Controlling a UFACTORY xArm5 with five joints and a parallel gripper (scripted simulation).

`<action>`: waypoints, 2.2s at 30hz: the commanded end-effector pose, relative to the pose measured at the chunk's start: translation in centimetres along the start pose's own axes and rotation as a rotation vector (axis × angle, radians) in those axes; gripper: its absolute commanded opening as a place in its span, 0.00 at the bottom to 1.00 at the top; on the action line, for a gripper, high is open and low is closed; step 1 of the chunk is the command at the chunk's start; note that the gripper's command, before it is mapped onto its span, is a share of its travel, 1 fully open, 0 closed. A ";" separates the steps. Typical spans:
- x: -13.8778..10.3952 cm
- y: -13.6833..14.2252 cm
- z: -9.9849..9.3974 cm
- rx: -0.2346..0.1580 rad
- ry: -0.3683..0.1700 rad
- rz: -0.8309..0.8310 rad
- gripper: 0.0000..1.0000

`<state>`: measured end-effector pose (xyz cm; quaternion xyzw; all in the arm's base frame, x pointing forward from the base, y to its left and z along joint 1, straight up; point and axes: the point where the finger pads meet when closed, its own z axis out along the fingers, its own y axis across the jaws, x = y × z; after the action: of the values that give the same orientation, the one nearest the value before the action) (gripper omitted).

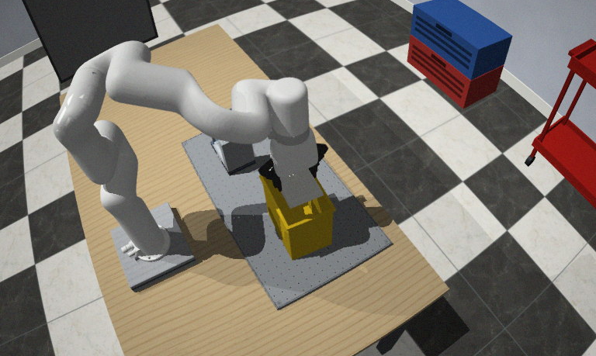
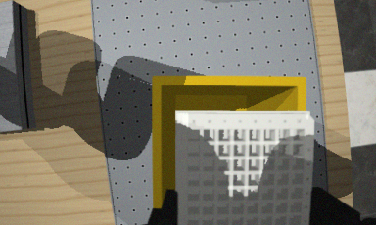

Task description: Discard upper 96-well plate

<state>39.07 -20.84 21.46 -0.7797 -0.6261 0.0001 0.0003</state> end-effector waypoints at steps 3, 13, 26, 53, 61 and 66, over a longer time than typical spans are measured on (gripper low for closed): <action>0.0 0.1 -0.2 -0.004 -0.001 0.000 0.00; 0.0 0.1 -0.2 -0.004 -0.001 0.000 0.00; 0.1 0.1 0.8 -0.004 -0.001 0.000 0.00; 0.1 0.1 1.7 -0.004 -0.001 0.000 0.00; 0.1 0.1 1.8 -0.004 -0.001 0.000 0.00; 0.1 0.1 1.9 -0.004 -0.001 0.000 0.00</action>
<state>39.07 -20.74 19.45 -0.7797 -0.6261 0.0001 0.0003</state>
